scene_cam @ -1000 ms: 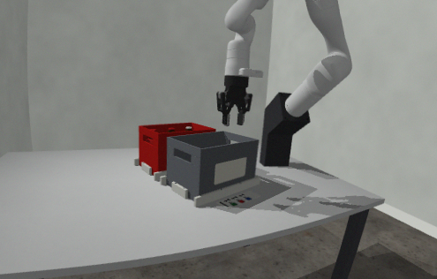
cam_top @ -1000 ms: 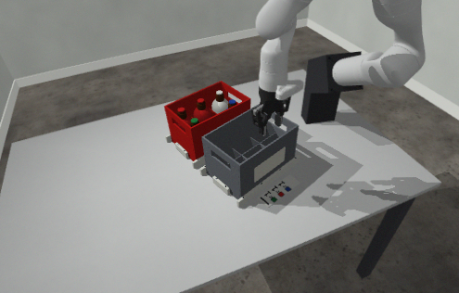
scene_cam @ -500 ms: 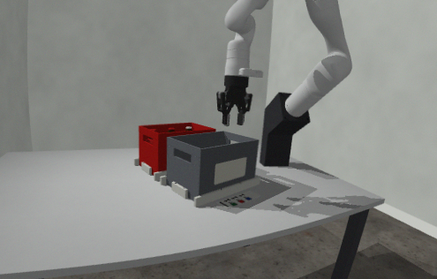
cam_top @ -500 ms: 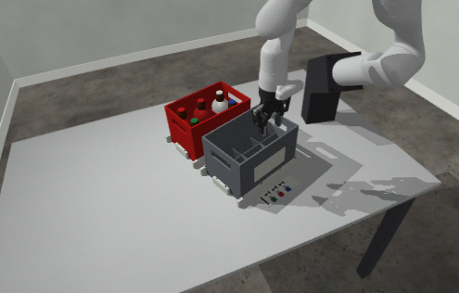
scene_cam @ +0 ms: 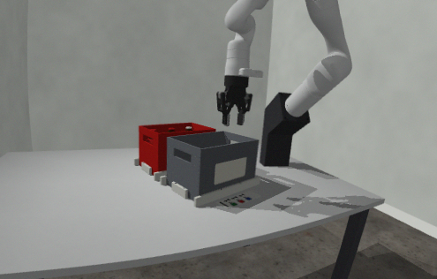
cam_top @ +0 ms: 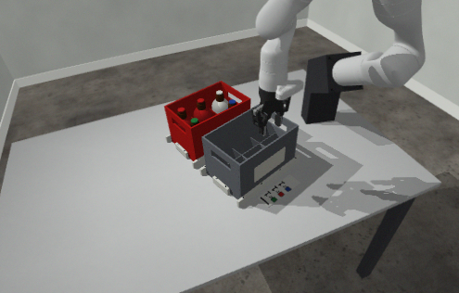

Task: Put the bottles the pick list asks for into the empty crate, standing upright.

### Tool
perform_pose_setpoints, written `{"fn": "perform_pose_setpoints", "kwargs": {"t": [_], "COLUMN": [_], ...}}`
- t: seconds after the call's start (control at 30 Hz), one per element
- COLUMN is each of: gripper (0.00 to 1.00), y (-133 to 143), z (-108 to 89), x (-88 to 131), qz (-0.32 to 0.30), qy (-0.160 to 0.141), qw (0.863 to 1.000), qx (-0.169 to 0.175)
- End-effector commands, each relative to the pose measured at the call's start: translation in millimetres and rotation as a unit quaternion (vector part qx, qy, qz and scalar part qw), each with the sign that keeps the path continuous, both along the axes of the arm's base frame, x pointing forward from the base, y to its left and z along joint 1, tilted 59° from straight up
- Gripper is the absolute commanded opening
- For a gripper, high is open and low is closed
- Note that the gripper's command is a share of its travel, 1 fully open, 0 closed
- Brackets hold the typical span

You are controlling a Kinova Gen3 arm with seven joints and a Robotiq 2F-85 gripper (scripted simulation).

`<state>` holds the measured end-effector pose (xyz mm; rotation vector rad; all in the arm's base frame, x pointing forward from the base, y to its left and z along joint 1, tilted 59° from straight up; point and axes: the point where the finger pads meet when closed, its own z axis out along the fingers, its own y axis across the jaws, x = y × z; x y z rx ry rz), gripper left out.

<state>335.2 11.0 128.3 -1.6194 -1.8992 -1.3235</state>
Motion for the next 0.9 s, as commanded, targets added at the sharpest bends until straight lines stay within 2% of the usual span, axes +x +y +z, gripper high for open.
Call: {"fn": "perform_pose_setpoints", "kwargs": {"t": [0.0, 0.6, 0.87], "gripper": [0.67, 0.67, 0.67], "y": [-1, -1, -31], "z": [0.0, 0.0, -24.0], "x": [0, 0, 10], "qz": [-0.001, -0.001, -0.004], "qy": [0.000, 0.000, 0.005], "qw": [1.000, 1.000, 1.000], "qx": [0.000, 0.000, 0.002]}}
